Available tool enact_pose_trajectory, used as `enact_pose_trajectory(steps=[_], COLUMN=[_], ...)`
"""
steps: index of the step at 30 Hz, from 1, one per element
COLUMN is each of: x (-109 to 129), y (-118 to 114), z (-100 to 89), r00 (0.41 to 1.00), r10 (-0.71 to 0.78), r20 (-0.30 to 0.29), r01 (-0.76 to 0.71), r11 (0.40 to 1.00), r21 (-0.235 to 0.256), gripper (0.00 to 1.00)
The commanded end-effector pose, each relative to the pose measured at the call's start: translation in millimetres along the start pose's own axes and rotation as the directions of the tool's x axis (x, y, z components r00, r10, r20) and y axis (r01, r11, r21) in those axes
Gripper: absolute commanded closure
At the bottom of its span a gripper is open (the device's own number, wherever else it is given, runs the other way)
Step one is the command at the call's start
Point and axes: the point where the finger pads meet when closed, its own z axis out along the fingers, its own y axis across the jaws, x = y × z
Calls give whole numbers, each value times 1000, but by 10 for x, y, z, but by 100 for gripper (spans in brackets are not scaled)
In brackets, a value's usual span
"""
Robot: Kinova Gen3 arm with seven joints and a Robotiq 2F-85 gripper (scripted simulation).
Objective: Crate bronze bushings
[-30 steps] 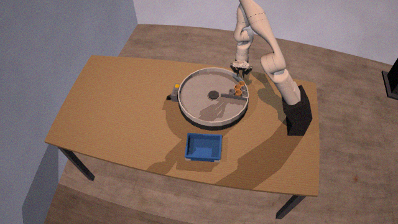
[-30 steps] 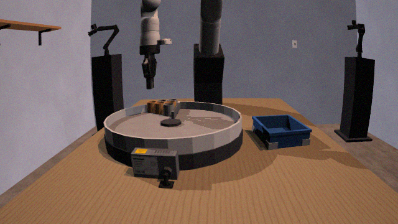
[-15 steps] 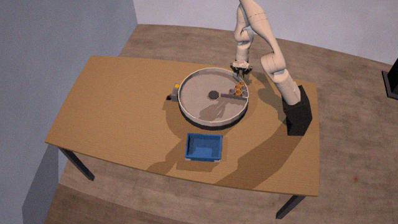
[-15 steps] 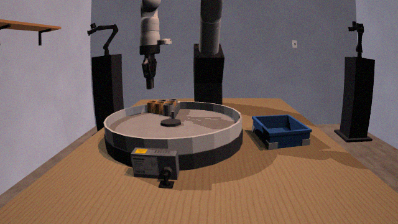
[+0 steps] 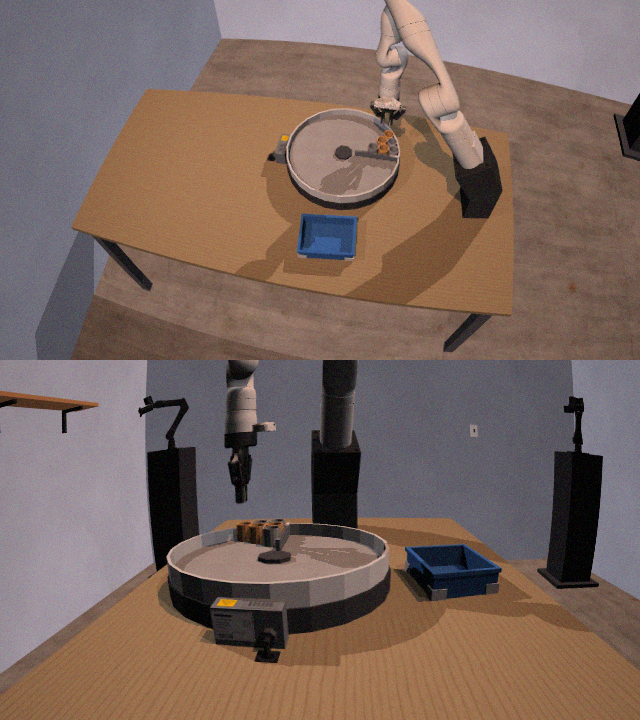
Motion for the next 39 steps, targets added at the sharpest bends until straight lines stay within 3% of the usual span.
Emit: enact_pose_trajectory(steps=[1, 20, 25, 39], x=[-3, -3, 0, -3], y=[0, 0, -1, -2], z=[-3, -3, 146, 203], r00=[1000, 1000, 1000, 1000], r10=[0, 0, 1, 1], r20=[1, 1, 0, 1], r01=[0, 0, -1, -1], r11=[1000, 1000, 1000, 1000], r21=[0, 0, 0, 0], gripper=[82, 82, 82, 82])
